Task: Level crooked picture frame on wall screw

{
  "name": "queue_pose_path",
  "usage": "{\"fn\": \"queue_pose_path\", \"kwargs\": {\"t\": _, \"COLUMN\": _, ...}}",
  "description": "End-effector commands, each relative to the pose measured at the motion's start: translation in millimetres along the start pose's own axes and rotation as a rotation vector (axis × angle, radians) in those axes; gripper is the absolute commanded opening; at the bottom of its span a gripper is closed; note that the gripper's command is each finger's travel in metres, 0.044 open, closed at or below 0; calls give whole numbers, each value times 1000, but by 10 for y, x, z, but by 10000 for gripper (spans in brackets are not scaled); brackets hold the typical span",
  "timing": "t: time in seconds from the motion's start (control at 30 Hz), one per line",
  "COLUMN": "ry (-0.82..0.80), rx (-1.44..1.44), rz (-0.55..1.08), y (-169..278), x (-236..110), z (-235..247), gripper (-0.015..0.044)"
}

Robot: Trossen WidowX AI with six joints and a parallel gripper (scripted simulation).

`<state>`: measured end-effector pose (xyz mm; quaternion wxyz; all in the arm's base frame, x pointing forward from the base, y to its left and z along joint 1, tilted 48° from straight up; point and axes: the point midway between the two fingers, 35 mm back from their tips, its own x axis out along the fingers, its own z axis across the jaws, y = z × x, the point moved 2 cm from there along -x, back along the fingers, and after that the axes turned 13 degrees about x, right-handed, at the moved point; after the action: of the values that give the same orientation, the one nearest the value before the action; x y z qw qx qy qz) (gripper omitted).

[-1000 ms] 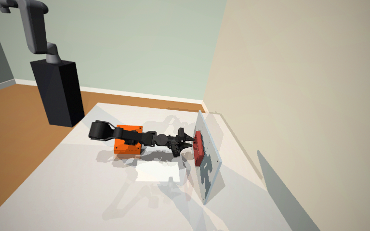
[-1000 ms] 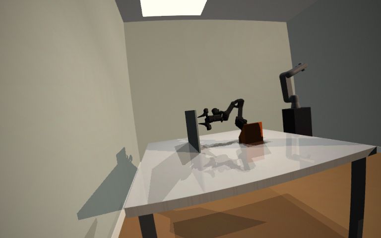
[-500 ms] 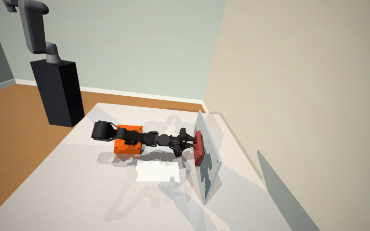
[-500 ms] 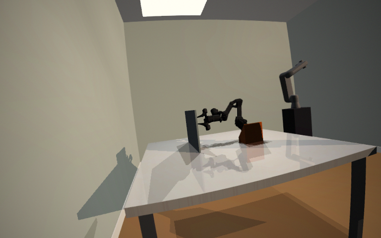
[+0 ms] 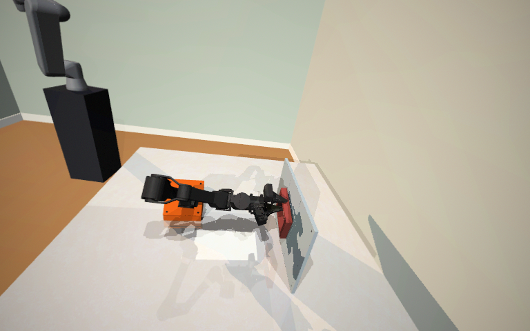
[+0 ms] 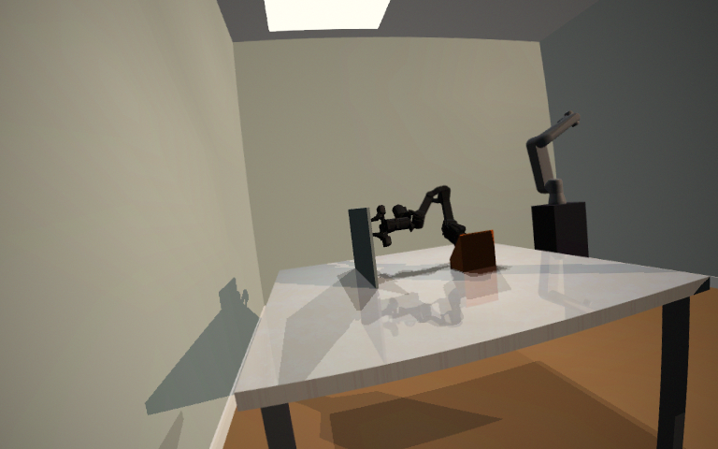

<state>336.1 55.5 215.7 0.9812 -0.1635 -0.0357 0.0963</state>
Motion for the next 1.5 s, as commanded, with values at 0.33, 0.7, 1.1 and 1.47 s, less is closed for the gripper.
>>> {"fn": "queue_pose_path", "kwargs": {"t": 0.33, "ry": -5, "rx": 3, "rz": -5, "y": -8, "x": 77, "z": 13, "gripper": 260}}
{"fn": "queue_pose_path", "kwargs": {"t": 0.7, "ry": -5, "rx": 3, "rz": -5, "y": -8, "x": 77, "z": 13, "gripper": 260}}
{"fn": "queue_pose_path", "kwargs": {"t": 1.1, "ry": -5, "rx": 3, "rz": -5, "y": -8, "x": 77, "z": 13, "gripper": 260}}
{"fn": "queue_pose_path", "kwargs": {"t": 1.47, "ry": -5, "rx": 3, "rz": -5, "y": -12, "x": 78, "z": 16, "gripper": 213}}
